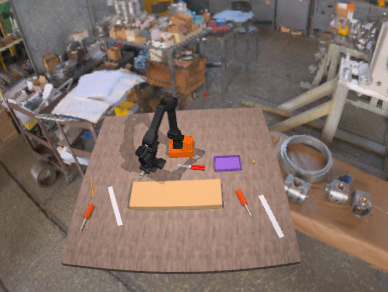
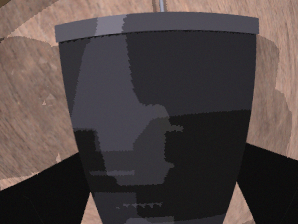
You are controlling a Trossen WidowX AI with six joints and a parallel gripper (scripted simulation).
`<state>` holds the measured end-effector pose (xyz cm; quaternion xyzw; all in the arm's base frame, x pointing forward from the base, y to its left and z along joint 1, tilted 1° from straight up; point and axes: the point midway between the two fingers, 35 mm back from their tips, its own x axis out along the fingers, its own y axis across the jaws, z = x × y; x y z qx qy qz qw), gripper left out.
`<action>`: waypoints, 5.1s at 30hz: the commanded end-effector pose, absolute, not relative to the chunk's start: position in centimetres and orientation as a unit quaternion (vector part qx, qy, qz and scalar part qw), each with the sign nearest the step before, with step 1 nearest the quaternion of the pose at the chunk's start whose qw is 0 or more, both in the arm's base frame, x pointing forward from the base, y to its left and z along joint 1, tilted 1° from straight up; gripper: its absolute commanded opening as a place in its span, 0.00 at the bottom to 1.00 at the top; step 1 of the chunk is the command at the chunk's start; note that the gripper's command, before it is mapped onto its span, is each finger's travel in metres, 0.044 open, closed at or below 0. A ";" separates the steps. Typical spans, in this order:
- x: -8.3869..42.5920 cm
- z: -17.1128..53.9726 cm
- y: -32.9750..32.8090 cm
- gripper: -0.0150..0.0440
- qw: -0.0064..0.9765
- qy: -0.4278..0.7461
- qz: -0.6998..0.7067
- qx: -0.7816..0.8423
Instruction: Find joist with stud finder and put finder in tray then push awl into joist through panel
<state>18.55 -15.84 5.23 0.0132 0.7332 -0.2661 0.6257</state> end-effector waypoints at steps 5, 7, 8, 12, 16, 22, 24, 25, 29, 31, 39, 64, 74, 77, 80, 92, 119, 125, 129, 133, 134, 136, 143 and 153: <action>18.6 5.2 -15.8 0.25 0.618 0.731 -0.291 -0.008; 18.6 5.2 -15.8 0.25 0.616 0.730 -0.296 -0.013; 18.6 5.2 -15.8 0.25 0.615 0.730 -0.298 -0.015; 18.7 5.2 -15.7 0.25 0.612 0.728 -0.309 -0.026; 18.7 5.2 -15.6 0.25 0.609 0.725 -0.319 -0.037; 18.8 5.2 -15.5 0.25 0.605 0.723 -0.330 -0.048; 18.8 5.1 -15.5 0.25 0.602 0.724 -0.334 -0.051; 18.8 5.1 -15.5 0.25 0.600 0.724 -0.337 -0.053; 18.7 5.0 -15.4 0.25 0.592 0.724 -0.349 -0.064; 18.7 4.9 -15.4 0.25 0.588 0.724 -0.355 -0.069; 18.7 4.8 -15.2 0.25 0.574 0.720 -0.378 -0.093; 19.1 3.6 -14.9 0.25 0.552 0.703 -0.423 -0.147; 19.1 2.0 -14.8 0.25 0.553 0.705 -0.420 -0.145; 19.2 1.6 -14.8 0.25 0.553 0.706 -0.419 -0.145; 19.2 1.8 -14.8 0.34 0.553 0.706 -0.419 -0.145; 19.2 1.8 -14.8 0.88 0.553 0.706 -0.419 -0.145; 21.4 7.8 -11.1 1.00 0.555 0.706 -0.416 -0.143; 21.8 10.4 -10.1 1.00 0.554 0.706 -0.414 -0.148; 21.8 10.4 -10.1 1.00 0.554 0.706 -0.414 -0.148; 21.8 10.4 -10.1 1.00 0.554 0.706 -0.414 -0.148; 21.8 10.4 -10.1 1.00 0.554 0.706 -0.414 -0.148; 21.8 10.4 -10.1 1.00 0.554 0.706 -0.414 -0.148; 21.8 10.4 -10.1 1.00 0.554 0.706 -0.414 -0.148; 20.1 8.2 -12.0 1.00 0.531 0.813 -0.197 -0.134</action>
